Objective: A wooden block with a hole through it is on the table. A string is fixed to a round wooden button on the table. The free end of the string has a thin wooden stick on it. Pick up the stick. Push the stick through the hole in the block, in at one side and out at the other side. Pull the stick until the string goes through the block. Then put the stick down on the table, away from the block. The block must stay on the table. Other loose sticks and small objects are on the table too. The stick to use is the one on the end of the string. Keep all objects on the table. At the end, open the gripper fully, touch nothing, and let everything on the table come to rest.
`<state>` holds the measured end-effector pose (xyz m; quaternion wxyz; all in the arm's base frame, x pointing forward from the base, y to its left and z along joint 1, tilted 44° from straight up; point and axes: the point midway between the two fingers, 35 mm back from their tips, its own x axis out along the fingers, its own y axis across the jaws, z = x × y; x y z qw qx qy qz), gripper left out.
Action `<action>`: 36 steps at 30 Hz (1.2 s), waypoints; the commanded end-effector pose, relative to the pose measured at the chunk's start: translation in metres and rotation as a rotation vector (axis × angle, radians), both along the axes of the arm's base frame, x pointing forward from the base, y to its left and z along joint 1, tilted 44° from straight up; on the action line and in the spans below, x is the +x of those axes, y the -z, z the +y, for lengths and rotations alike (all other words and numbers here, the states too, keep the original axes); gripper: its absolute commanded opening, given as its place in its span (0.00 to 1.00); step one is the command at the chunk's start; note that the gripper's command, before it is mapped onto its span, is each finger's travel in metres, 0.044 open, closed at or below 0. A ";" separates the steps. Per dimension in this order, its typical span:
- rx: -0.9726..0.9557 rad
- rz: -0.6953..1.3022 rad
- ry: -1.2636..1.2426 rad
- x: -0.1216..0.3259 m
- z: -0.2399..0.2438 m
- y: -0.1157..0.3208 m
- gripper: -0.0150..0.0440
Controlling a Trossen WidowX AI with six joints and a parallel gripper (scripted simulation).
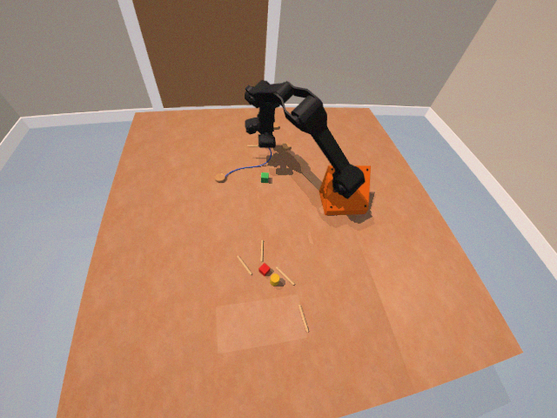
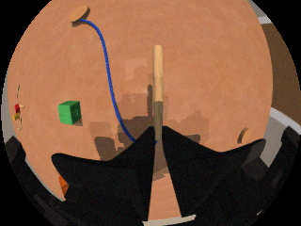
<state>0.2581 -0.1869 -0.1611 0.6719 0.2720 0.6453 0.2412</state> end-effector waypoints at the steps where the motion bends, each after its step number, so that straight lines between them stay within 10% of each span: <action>1: -0.006 -0.102 -0.111 0.005 0.000 0.001 0.25; 36: -0.069 -0.962 -1.042 0.036 -0.002 0.004 0.25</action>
